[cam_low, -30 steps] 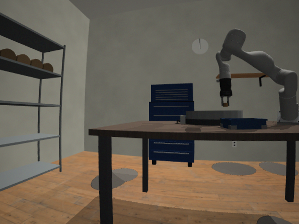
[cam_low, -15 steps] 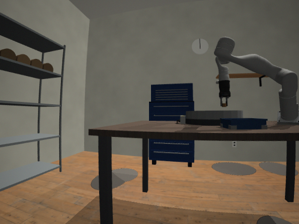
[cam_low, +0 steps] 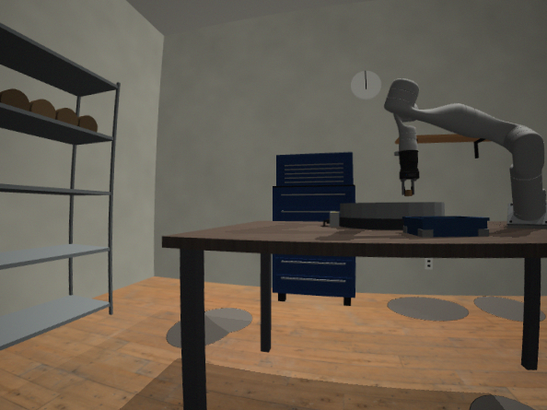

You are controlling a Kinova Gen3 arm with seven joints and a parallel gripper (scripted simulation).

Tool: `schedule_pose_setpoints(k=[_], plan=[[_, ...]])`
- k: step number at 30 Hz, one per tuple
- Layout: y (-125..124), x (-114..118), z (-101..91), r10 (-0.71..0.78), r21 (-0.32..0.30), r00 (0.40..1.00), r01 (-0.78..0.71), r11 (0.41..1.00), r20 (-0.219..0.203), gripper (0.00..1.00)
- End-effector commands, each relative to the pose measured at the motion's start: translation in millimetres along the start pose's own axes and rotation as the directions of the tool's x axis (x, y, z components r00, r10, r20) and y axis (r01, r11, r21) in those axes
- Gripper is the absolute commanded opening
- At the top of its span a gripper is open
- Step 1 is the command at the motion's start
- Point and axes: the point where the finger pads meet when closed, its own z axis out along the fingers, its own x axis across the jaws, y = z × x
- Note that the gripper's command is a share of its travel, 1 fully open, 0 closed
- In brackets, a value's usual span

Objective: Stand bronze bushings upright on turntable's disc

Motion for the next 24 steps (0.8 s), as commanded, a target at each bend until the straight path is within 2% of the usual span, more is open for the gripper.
schedule_pose_setpoints(k=[1,12,24], plan=[[-13,3,-2.4,0.007,0.007,1.000,-0.007,1.000,0.006,0.00],[-40,7,-2.8,0.007,0.008,1.000,-0.007,1.000,0.006,0.00],[-49,9,-2.9,0.007,0.008,1.000,-0.007,1.000,0.006,0.00]])
